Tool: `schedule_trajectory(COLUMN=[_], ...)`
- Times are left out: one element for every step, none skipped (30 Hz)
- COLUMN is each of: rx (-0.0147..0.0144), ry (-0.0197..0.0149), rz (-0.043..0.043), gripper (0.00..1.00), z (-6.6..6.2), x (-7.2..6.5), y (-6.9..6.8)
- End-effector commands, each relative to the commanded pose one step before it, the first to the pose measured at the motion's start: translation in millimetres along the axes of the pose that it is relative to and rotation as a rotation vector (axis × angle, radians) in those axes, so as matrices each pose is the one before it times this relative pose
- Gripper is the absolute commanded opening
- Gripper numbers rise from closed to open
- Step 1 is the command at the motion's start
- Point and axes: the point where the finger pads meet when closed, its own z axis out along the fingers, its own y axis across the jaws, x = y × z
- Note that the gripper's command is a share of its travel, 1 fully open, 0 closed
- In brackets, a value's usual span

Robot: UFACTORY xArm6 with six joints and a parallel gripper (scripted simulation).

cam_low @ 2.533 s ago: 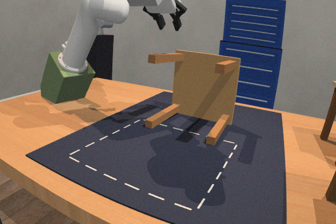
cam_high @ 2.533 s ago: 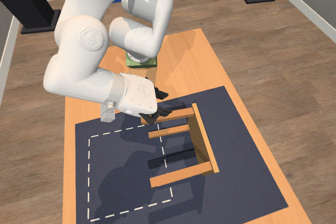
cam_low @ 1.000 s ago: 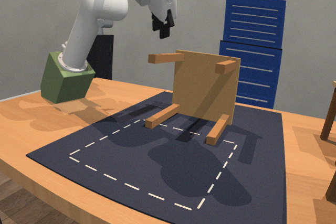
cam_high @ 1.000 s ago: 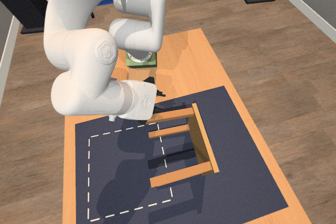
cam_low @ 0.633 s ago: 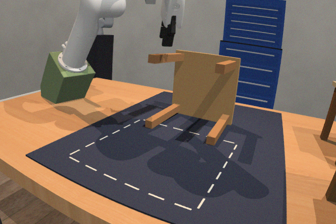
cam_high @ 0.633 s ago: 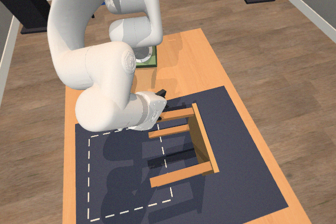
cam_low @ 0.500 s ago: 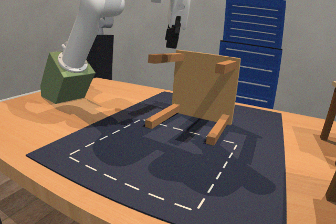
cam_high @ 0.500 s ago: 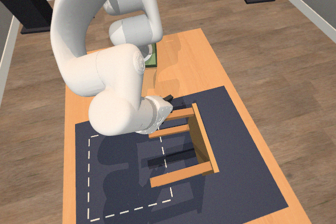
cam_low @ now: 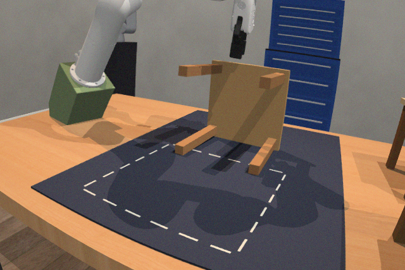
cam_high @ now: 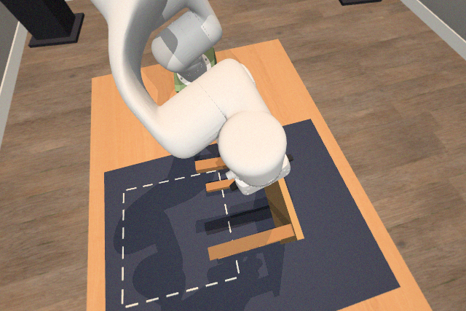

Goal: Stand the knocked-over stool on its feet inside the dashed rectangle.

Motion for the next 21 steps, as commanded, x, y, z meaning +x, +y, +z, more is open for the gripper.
schedule_trajectory(rx=[0.19271,-0.0009,-0.00115,-0.00126,-0.00126,-0.00118,-0.00104,-0.00086,-0.00067,-0.00047,0.0,0.0,-0.0003,-0.00016,-0.00006,-0.00001,0.0,0.0,0.0,0.0,0.0], ry=[-0.05733,-0.01064,-0.00934,-0.00807,-0.00683,-0.00565,-0.00454,-0.00352,-0.0026,-0.00179,0.0,0.0,-0.00112,-0.00059,-0.00022,-0.00003,0.0,0.0,0.0,0.0,0.0], rz=[0.15784,0.01114,0.00974,0.00839,0.00709,0.00586,0.00471,0.00365,0.00269,0.00186,0.0,0.0,0.00116,0.00061,0.00023,0.00003,0.0,0.0,0.0,0.0,0.0], gripper=[0.45,0.45,0.45,0.45,0.45,0.45,0.45,0.45,0.45,0.45,0.45,0.45,0.45,0.45,0.45,0.45,0.45,0.45,0.45,0.45,0.45], z=[1.24,-0.95,-0.85,-0.75,-0.65,-0.54,-0.44,-0.35,-0.26,-0.18,0.0,0.0,-0.11,-0.06,-0.02,0.0,0.0,0.0,0.0,0.0,0.01], x=[-20.38,-1.62,-1.35,-1.1,-0.89,-0.7,-0.55,-0.41,-0.3,-0.2,0.0,0.0,-0.12,-0.06,-0.02,0.0,0.0,0.0,0.0,0.0,0.0], y=[21.72,4.1,3.67,3.22,2.77,2.32,1.88,1.47,1.09,0.76,0.0,0.0,0.47,0.25,0.1,0.01,0.0,0.0,0.0,0.0,0.0])
